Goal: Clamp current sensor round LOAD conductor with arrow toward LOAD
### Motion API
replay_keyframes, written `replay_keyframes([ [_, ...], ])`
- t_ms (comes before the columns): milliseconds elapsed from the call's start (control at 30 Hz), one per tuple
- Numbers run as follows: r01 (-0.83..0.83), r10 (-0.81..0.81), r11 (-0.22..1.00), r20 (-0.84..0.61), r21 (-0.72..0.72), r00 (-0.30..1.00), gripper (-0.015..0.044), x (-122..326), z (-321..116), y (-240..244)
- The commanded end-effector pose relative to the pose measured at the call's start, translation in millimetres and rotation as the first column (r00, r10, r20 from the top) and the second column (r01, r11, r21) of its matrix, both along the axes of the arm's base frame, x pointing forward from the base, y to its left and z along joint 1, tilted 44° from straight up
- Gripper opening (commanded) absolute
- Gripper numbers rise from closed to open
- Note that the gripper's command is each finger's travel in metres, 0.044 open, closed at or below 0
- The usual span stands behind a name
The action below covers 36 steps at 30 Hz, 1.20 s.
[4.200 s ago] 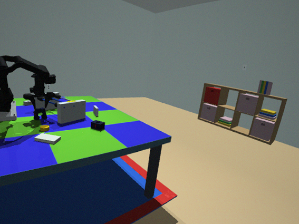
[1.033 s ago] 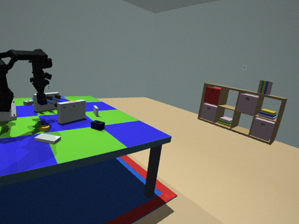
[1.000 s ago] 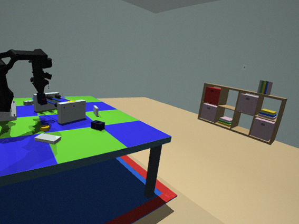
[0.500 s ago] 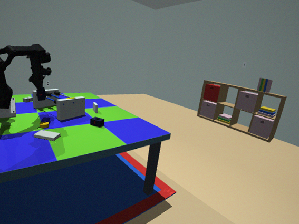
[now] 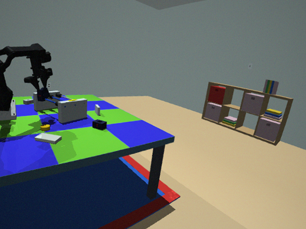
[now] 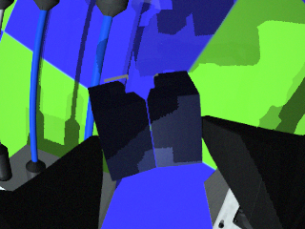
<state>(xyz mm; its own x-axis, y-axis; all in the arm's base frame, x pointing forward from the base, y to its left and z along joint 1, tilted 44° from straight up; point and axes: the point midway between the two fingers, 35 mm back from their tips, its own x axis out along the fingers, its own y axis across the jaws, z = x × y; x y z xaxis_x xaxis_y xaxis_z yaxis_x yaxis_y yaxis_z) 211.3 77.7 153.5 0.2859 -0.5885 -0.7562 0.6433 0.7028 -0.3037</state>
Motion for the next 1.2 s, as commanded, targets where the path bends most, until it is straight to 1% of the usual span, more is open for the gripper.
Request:
replay_keyframes([
  [0, 0.11, -0.117, 0.992, 0.112, 0.066, 0.987, 0.0, 2.8, 2.9, 4.2],
  [33, 0.133, -0.143, 0.988, 0.132, 0.081, 0.981, 0.0, 3.3, 3.0, 5.0],
  [200, 0.144, -0.156, 0.985, 0.142, 0.09, 0.977, 0.0, 14.0, 0.9, 10.3],
  [767, 0.225, -0.255, 0.962, 0.217, 0.155, 0.942, 0.0, 96.9, -24.6, 38.4],
  [1167, 0.228, -0.259, 0.961, 0.22, 0.159, 0.94, 0.0, 104.4, -33.9, 33.8],
])
